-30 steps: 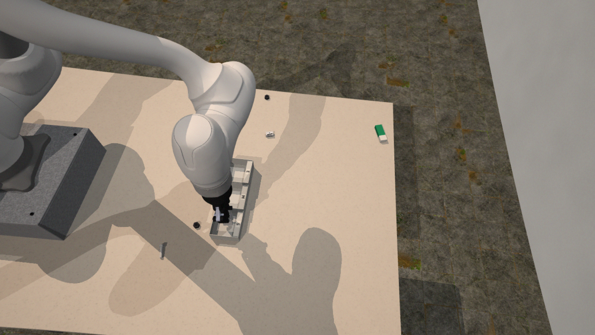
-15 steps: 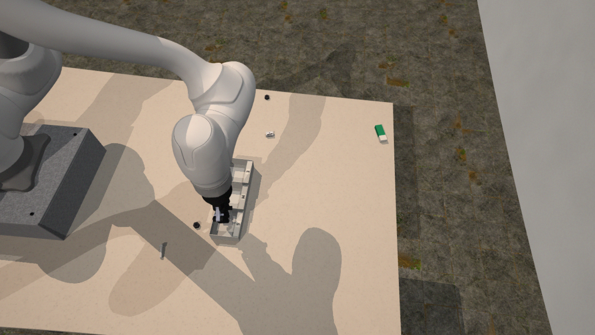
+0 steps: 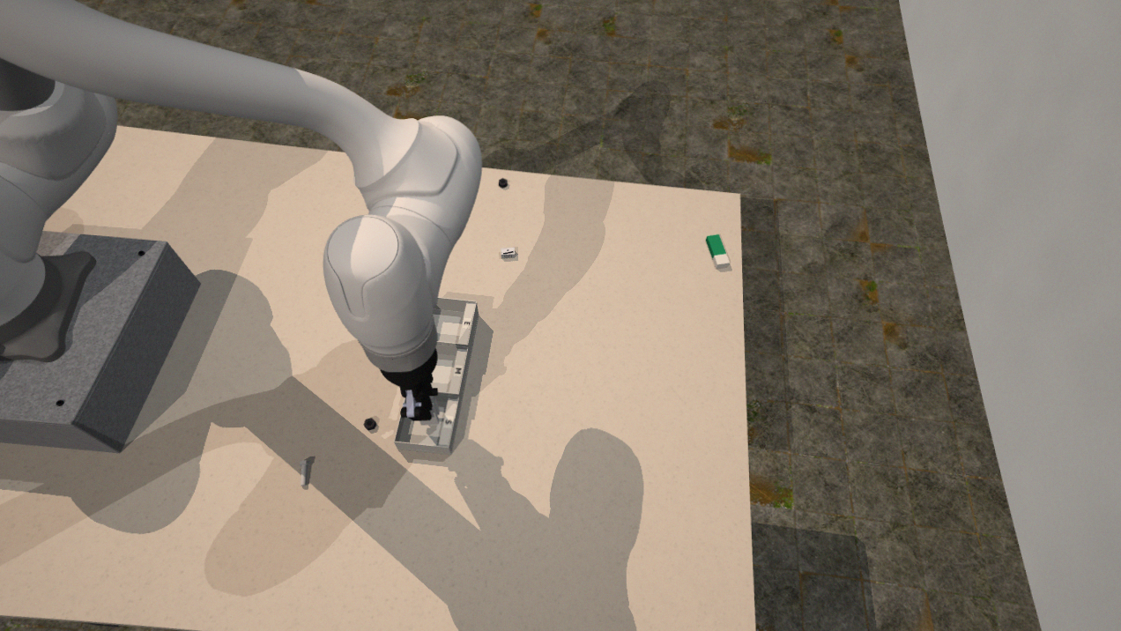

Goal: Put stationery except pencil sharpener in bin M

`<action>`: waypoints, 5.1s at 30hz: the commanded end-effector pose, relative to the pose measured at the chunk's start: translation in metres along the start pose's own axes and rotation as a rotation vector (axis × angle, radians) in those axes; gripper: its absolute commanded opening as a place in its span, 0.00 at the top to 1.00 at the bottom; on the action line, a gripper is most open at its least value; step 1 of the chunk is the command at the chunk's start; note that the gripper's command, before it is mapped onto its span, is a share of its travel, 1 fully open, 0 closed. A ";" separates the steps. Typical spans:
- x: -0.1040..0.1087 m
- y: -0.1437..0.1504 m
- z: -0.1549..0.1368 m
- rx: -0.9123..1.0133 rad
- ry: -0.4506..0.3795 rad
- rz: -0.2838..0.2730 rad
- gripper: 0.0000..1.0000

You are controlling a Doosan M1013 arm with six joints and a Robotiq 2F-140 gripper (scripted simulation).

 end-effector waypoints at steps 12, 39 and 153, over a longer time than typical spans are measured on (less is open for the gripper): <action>-0.003 0.001 -0.002 0.002 -0.004 -0.001 0.85; -0.004 0.001 -0.002 0.002 -0.004 -0.001 0.85; 0.057 -0.034 0.004 0.002 -0.004 -0.001 0.85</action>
Point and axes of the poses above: the point where the finger pads meet when closed, its own x axis back along the fingers, its own y axis across the jaws, z = x × y, the point moved 8 cm from there along x, back along the fingers, and after that the axes turned 1 degree about -x, right-handed, at the moved point
